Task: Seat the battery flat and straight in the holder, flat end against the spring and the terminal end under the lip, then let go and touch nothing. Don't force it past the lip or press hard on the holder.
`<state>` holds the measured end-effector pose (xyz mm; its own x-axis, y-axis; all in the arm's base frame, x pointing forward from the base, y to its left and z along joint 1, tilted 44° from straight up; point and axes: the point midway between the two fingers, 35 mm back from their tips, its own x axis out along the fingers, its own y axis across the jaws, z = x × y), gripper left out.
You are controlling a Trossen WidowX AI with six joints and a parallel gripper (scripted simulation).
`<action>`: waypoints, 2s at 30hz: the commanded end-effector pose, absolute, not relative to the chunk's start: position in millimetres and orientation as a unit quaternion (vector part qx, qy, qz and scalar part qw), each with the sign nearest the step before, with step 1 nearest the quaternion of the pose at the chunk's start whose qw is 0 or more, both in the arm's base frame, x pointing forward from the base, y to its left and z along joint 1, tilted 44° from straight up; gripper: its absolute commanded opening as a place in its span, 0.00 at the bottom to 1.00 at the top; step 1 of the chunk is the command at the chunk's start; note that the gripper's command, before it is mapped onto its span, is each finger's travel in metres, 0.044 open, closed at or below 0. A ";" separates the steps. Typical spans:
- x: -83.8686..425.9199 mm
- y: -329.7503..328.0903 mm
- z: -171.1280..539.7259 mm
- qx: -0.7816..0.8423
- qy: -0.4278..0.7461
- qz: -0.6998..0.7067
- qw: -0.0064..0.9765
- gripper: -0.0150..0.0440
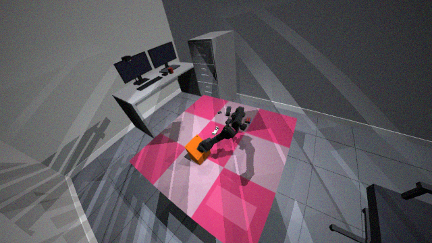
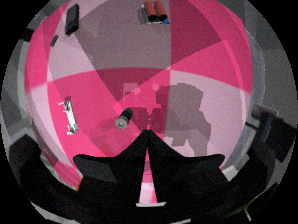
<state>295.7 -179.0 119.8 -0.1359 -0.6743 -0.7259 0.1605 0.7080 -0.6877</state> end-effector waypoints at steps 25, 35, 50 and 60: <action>284.0 -200.0 56.1 -0.192 0.688 -0.331 0.617 0.25; 286.3 -188.4 44.7 -0.191 0.688 -0.331 0.617 0.25; 288.0 -171.9 28.9 -0.192 0.688 -0.331 0.617 0.25; 297.0 -148.8 53.4 -0.191 0.688 -0.329 0.618 0.25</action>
<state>287.2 -163.8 37.6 -0.1857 -0.6692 -0.7195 0.1360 0.7077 -0.6933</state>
